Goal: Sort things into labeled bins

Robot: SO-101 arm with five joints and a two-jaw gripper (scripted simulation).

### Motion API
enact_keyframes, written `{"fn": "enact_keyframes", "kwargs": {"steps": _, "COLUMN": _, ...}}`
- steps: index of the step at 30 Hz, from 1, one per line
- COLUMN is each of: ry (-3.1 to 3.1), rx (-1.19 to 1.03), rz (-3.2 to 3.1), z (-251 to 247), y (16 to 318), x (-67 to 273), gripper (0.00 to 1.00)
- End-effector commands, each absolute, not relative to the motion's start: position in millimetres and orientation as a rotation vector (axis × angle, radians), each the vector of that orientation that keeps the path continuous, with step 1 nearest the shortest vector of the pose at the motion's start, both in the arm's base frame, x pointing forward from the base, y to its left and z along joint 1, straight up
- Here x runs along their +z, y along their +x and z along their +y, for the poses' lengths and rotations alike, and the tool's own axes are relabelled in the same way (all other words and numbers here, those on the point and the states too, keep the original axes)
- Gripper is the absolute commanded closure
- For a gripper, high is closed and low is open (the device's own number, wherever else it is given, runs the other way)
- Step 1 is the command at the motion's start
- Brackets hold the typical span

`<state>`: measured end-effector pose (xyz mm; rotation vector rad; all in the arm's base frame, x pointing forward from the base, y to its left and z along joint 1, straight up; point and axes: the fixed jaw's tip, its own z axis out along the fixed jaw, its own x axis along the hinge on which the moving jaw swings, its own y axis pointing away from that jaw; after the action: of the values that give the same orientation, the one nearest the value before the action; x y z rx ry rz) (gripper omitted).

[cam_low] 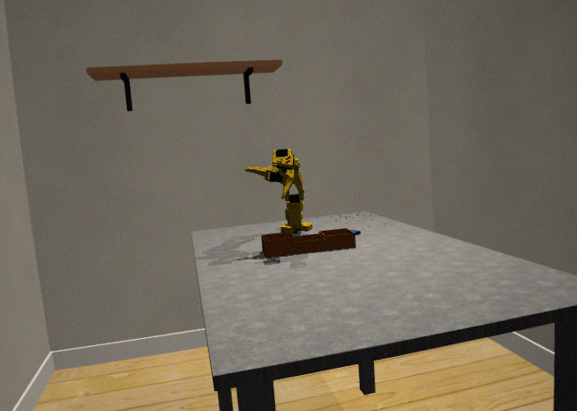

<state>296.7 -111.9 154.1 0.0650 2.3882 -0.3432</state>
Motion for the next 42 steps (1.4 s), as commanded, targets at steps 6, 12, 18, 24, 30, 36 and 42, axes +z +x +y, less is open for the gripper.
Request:
{"fn": "enact_keyframes", "kwargs": {"steps": 6, "ry": 0.068, "rx": -0.341, "rz": 2.410, "z": -116.3, "y": 301.0, "x": 144.7, "gripper": 0.00}}
{"fn": "enact_keyframes", "kwargs": {"steps": 12, "ry": 0.070, "rx": -0.318, "rz": 2.472, "z": -116.7, "y": 301.9, "x": 126.0, "gripper": 0.00}}
{"fn": "enact_keyframes", "kwargs": {"steps": 18, "ry": 0.071, "rx": -0.302, "rz": 2.514, "z": -116.7, "y": 301.9, "x": 113.7, "gripper": 0.00}}
{"fn": "enact_keyframes", "kwargs": {"steps": 24, "ry": 0.071, "rx": -0.301, "rz": 2.518, "z": -116.7, "y": 301.9, "x": 112.4, "gripper": 0.00}}
{"fn": "enact_keyframes", "kwargs": {"steps": 30, "ry": 0.071, "rx": -0.300, "rz": 2.520, "z": -116.4, "y": 301.2, "x": 112.7, "gripper": 0.00}}
{"fn": "enact_keyframes", "kwargs": {"steps": 36, "ry": 0.071, "rx": -0.300, "rz": 2.520, "z": -116.4, "y": 301.2, "x": 112.7, "gripper": 0.00}}
{"fn": "enact_keyframes", "kwargs": {"steps": 42, "ry": 0.071, "rx": -0.300, "rz": 2.520, "z": -116.4, "y": 301.2, "x": 112.7, "gripper": 0.00}}
